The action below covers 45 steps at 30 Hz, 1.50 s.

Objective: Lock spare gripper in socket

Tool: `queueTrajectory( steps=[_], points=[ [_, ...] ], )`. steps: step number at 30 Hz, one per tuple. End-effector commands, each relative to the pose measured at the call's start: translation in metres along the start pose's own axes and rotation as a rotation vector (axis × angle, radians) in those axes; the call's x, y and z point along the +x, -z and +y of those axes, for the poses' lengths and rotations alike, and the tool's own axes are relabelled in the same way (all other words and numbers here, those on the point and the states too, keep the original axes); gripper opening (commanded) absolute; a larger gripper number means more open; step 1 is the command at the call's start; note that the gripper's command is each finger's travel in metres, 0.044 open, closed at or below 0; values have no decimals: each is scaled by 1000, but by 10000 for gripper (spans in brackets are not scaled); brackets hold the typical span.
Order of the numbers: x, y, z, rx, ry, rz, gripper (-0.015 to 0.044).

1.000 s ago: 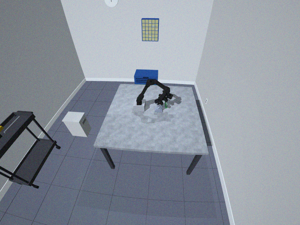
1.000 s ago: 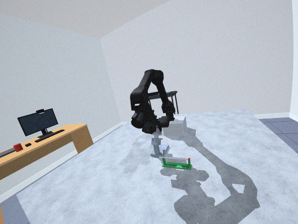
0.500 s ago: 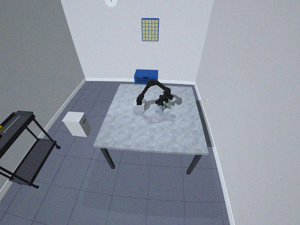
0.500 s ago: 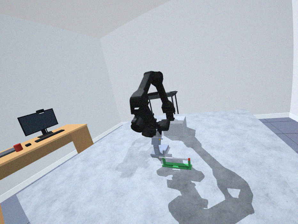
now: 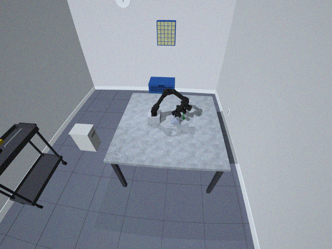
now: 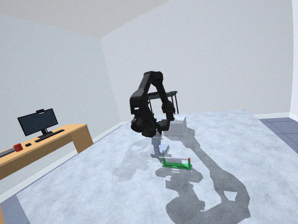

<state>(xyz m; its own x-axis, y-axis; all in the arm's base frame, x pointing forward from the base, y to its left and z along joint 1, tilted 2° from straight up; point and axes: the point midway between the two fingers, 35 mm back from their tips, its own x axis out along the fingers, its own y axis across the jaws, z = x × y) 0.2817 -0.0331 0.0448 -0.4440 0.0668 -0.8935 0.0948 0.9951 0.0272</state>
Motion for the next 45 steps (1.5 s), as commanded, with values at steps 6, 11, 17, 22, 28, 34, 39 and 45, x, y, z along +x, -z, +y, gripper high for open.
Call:
queueTrajectory(
  steps=[6, 11, 17, 22, 28, 34, 39, 45],
  points=[
    [0, 0, 0, 0, 0, -2, 289],
    [0, 0, 0, 0, 0, -2, 420],
    [-3, 5, 0, 0, 0, -1, 440],
    [-7, 16, 0, 1, -1, 11, 440],
    [-13, 28, 0, 2, -2, 22, 440],
    [-18, 40, 0, 4, -3, 33, 440],
    [-23, 50, 0, 5, -4, 43, 440],
    [-26, 62, 0, 6, -4, 45, 440]
  ],
)
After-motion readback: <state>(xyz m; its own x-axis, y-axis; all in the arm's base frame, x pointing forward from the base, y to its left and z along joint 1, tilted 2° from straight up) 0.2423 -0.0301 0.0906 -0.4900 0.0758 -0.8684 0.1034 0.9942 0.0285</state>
